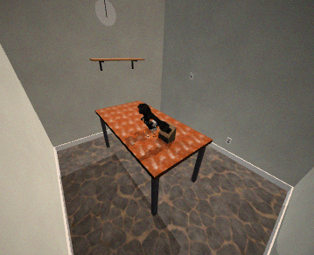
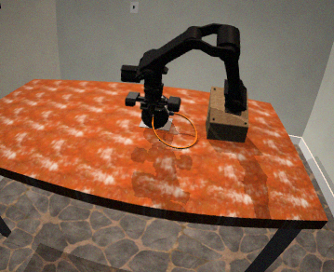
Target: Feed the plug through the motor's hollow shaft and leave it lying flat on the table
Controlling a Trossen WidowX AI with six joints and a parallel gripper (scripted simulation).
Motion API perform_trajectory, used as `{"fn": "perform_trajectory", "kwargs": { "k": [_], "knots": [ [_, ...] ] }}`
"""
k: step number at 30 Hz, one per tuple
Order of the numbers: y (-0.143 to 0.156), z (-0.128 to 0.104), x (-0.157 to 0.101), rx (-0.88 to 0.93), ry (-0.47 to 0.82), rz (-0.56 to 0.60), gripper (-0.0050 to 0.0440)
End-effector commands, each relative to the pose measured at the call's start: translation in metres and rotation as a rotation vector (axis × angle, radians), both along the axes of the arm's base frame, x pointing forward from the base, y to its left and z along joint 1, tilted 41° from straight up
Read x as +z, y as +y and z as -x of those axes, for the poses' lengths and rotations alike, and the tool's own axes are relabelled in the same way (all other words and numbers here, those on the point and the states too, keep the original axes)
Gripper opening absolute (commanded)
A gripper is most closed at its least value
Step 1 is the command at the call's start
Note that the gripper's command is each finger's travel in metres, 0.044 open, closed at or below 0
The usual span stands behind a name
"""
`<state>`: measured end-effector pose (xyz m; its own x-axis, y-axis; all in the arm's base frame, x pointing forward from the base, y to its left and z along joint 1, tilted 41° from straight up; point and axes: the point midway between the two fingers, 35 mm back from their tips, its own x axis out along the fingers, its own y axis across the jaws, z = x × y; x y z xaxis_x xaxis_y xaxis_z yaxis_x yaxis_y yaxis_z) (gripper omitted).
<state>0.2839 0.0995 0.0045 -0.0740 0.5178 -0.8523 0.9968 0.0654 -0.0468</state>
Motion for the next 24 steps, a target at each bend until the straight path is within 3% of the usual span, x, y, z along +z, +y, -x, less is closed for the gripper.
{"fn": "perform_trajectory", "kwargs": {
  "k": [1, 3, 7, 11, 13, 24],
  "knots": [
    [-0.003, -0.001, -0.004, -0.001, 0.000, 0.013, 0.0000],
    [-0.003, -0.001, -0.004, -0.001, 0.000, 0.013, 0.0000],
    [0.000, 0.000, 0.000, -0.001, 0.000, 0.000, 0.0096],
    [0.000, 0.000, 0.000, -0.001, 0.000, 0.000, 0.0100],
    [0.004, -0.001, 0.012, 0.000, 0.000, 0.006, 0.0100],
    [0.004, 0.001, 0.003, -0.001, 0.000, 0.012, 0.0100]
  ]
}}
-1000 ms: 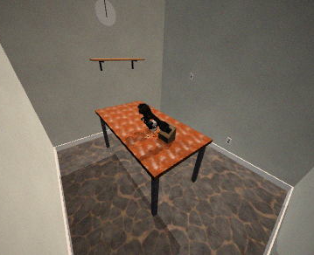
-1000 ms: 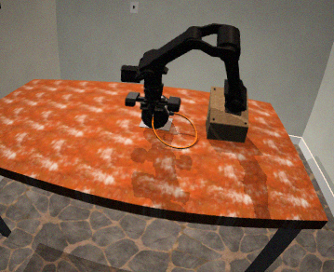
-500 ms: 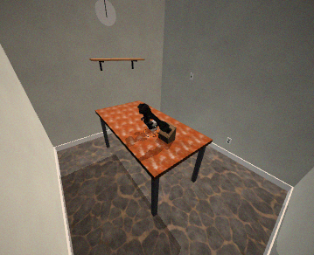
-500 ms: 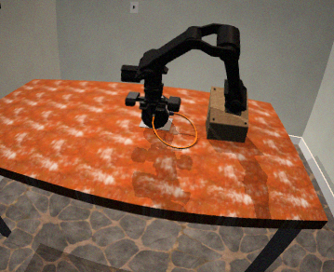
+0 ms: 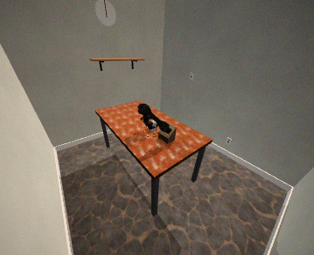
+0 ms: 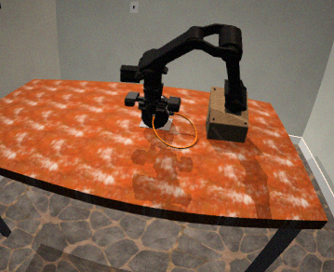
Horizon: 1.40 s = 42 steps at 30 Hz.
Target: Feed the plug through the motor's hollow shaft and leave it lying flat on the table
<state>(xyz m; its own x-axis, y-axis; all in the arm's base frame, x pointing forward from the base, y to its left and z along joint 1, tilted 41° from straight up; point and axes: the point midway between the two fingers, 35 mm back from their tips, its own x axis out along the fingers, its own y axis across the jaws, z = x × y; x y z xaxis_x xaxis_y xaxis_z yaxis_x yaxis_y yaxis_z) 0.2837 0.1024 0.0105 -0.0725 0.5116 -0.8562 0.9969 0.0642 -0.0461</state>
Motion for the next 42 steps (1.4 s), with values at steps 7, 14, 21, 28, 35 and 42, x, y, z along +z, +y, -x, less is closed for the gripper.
{"fn": "perform_trajectory", "kwargs": {
  "k": [7, 14, 21, 28, 35, 42],
  "knots": [
    [0.0010, 0.0012, -0.0050, 0.000, 0.001, 0.005, 0.0100],
    [0.0010, -0.0003, -0.0026, 0.001, -0.006, 0.001, 0.0067],
    [0.0010, -0.0003, -0.0026, 0.001, -0.006, 0.001, 0.0020],
    [0.0010, -0.0003, -0.0026, 0.001, -0.006, 0.001, 0.0000],
    [-0.0056, -0.0006, -0.0085, 0.000, 0.000, 0.005, 0.0000],
    [-0.0064, -0.0006, -0.0092, 0.000, 0.001, 0.005, 0.0000]
  ]
}}
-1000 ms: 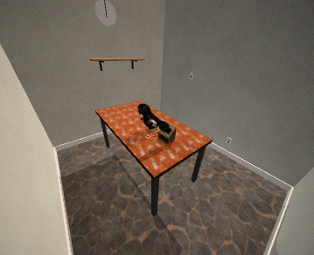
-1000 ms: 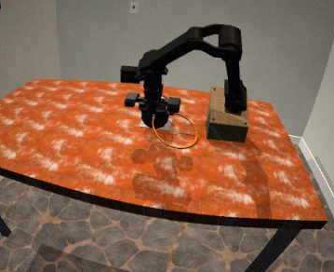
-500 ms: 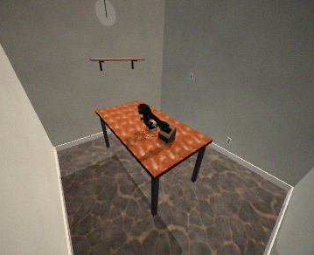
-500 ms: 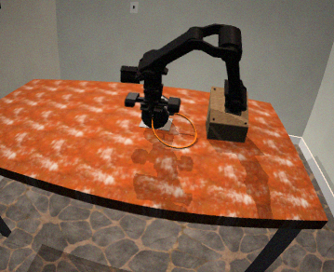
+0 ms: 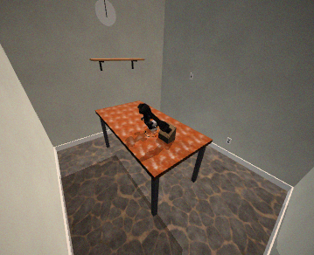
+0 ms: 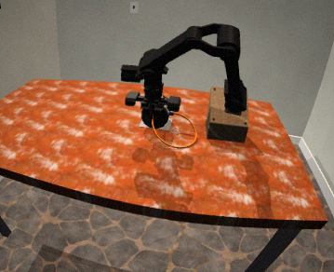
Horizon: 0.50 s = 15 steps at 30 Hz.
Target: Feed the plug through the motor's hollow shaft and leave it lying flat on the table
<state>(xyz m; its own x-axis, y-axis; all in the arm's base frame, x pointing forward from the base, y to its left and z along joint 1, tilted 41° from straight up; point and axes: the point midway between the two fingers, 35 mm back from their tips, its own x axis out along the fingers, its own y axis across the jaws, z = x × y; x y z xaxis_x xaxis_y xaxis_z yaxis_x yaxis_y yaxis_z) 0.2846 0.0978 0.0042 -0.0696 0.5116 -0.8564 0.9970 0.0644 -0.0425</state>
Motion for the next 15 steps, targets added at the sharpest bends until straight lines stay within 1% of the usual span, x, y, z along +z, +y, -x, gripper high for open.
{"fn": "perform_trajectory", "kwargs": {
  "k": [1, 8, 12, 15],
  "knots": [
    [-0.0018, 0.0004, -0.0028, 0.000, 0.004, 0.005, 0.0000],
    [-0.0018, 0.0004, -0.0028, 0.000, 0.004, 0.005, 0.0000],
    [-0.0009, 0.0001, -0.0012, -0.002, 0.004, 0.001, 0.0096],
    [-0.0009, 0.0001, -0.0012, -0.002, 0.004, 0.001, 0.0100]
  ]
}}
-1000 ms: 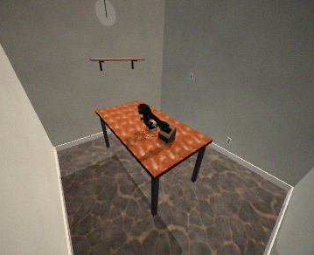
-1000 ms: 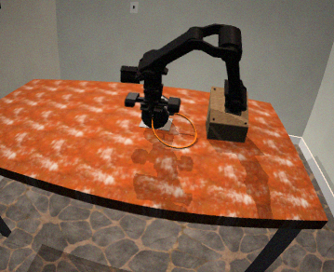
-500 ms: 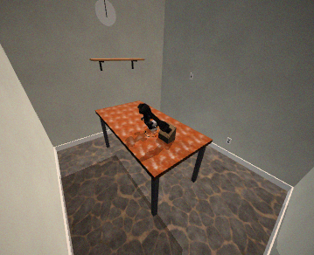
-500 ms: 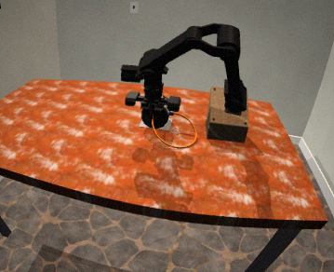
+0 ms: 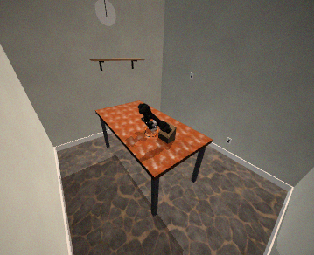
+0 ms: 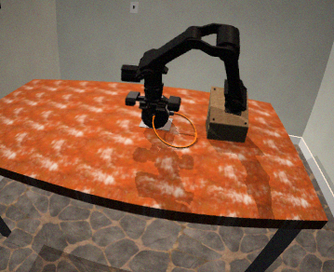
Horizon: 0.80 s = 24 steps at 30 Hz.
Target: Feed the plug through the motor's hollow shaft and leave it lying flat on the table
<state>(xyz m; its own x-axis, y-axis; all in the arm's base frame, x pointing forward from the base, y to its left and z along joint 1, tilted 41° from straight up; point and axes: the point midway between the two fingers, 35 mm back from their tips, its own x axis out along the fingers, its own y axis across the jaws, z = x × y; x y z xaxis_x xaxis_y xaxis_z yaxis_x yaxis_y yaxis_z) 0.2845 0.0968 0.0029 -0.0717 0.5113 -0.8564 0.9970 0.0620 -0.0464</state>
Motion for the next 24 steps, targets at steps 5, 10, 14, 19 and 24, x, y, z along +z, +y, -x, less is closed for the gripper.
{"fn": "perform_trajectory", "kwargs": {
  "k": [5, 10, 14, 19, 24],
  "knots": [
    [0.0046, 0.0012, 0.0075, 0.002, 0.000, 0.004, 0.0100],
    [0.0059, 0.0016, 0.0096, 0.003, 0.001, 0.005, 0.0100],
    [0.0063, 0.0018, 0.0060, 0.003, 0.001, 0.005, 0.0100],
    [0.0067, 0.0020, 0.0027, 0.003, 0.001, 0.005, 0.0100],
    [0.0067, 0.0020, 0.0025, 0.003, 0.001, 0.005, 0.0100]
  ]
}}
